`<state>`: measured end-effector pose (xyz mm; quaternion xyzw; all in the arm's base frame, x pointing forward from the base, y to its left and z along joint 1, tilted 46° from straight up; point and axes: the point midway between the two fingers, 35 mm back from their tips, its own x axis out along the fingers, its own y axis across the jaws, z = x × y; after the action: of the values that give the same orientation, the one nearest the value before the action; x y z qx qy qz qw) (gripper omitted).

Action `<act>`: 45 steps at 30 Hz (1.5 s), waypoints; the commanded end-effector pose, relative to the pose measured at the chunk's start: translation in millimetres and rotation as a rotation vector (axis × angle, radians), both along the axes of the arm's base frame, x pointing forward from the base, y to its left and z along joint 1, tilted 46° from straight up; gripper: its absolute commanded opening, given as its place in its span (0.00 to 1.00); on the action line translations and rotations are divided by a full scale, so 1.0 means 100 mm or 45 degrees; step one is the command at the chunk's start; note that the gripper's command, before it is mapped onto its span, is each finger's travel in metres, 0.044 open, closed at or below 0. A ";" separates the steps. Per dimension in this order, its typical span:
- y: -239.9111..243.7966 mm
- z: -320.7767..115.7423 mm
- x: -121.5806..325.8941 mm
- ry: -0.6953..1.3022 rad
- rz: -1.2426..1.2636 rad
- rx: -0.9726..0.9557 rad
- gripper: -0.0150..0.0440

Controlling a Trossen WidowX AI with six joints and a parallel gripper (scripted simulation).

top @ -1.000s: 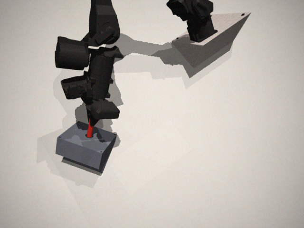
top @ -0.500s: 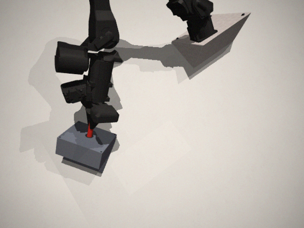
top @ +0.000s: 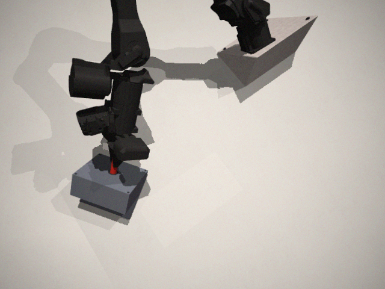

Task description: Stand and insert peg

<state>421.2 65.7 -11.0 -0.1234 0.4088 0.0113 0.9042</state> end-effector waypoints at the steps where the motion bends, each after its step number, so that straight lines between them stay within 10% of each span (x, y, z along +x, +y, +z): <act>1: 0.01 -0.03 0.03 0.001 0.006 0.002 0.25; 15: 0.00 -0.02 0.02 -0.001 0.000 0.000 0.25; 32: 0.00 0.01 0.01 -0.001 0.000 0.000 1.00; 45: 0.02 0.13 -0.08 0.000 0.002 0.001 1.00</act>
<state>416.2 67.2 -3.1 -0.1237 0.4102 0.0134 0.9035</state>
